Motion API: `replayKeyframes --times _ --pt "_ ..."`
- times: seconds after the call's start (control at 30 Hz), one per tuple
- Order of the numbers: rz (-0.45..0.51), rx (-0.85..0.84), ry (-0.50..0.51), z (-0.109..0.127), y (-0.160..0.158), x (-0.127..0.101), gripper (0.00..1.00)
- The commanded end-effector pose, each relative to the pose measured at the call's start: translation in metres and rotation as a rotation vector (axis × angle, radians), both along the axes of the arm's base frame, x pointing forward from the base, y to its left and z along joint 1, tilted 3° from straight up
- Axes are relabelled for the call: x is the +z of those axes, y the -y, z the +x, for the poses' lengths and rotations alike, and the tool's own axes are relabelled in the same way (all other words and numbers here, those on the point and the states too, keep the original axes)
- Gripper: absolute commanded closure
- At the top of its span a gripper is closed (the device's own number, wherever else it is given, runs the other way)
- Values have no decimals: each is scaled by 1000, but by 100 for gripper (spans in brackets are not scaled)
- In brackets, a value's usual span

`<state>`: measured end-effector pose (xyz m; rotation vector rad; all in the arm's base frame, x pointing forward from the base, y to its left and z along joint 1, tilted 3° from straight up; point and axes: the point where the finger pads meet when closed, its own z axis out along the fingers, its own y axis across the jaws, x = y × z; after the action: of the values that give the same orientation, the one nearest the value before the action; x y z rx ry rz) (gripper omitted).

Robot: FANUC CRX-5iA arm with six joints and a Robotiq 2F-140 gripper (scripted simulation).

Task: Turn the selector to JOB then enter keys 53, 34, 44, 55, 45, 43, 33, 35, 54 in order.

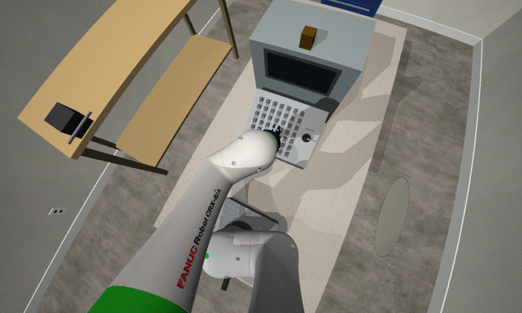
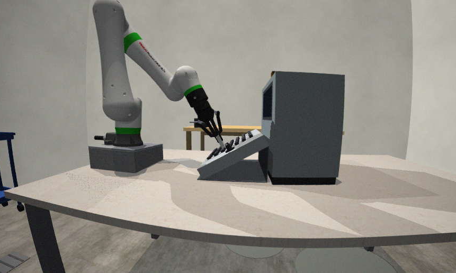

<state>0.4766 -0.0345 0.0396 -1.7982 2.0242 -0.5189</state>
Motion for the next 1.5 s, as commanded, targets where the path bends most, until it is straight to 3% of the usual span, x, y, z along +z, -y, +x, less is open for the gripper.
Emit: replayKeyframes --times 0.0,0.83,1.13,1.47 --pt "0 0 0 -1 0 2 100" --pt "0 0 0 -17 -1 29 100" --pt "0 0 0 -19 1 29 100" --pt "0 0 0 -50 29 11 100"
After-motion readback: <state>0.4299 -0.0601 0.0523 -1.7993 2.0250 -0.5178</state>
